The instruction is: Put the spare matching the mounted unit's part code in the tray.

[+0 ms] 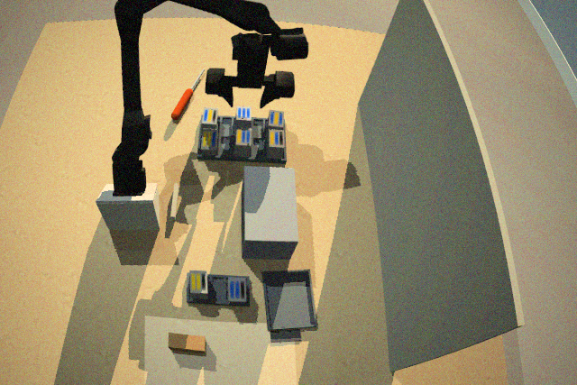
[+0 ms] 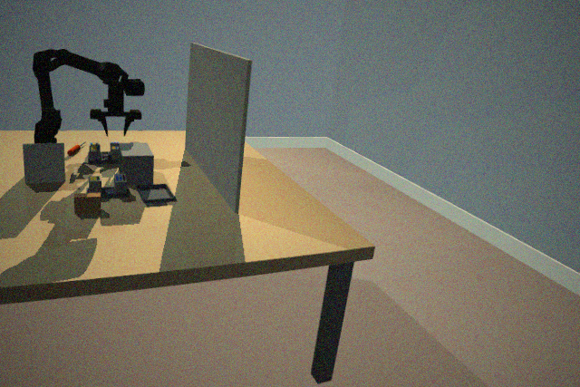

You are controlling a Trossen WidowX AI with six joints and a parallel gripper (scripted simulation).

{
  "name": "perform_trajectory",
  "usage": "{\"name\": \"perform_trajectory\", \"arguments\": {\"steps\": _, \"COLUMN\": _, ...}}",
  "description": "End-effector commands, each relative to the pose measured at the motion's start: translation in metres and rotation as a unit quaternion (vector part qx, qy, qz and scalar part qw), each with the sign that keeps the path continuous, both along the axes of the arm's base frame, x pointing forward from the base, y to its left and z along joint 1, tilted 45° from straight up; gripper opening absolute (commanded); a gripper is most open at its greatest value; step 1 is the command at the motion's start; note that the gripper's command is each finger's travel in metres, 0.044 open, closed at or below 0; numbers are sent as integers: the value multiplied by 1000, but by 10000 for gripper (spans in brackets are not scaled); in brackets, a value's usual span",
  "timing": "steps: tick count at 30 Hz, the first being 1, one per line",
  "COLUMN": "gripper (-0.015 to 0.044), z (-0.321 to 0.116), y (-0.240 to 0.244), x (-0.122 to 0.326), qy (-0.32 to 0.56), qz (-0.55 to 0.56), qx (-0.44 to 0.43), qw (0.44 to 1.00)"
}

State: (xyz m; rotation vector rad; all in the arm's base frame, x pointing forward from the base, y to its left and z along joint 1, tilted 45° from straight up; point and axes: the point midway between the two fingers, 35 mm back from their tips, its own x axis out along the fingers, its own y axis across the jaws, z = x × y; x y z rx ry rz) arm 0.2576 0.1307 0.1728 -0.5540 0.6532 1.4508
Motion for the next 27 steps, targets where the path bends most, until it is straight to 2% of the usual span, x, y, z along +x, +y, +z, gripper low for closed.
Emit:
{"name": "perform_trajectory", "arguments": {"steps": 1, "gripper": 300, "z": -7, "y": 4, "x": 0, "qy": 4, "qz": -2, "qx": -2, "qw": 1000}}
{"name": "perform_trajectory", "arguments": {"steps": 27, "gripper": 300, "z": -36, "y": 34, "x": -1, "qy": 4, "qz": -2, "qx": 0, "qw": 1000}}
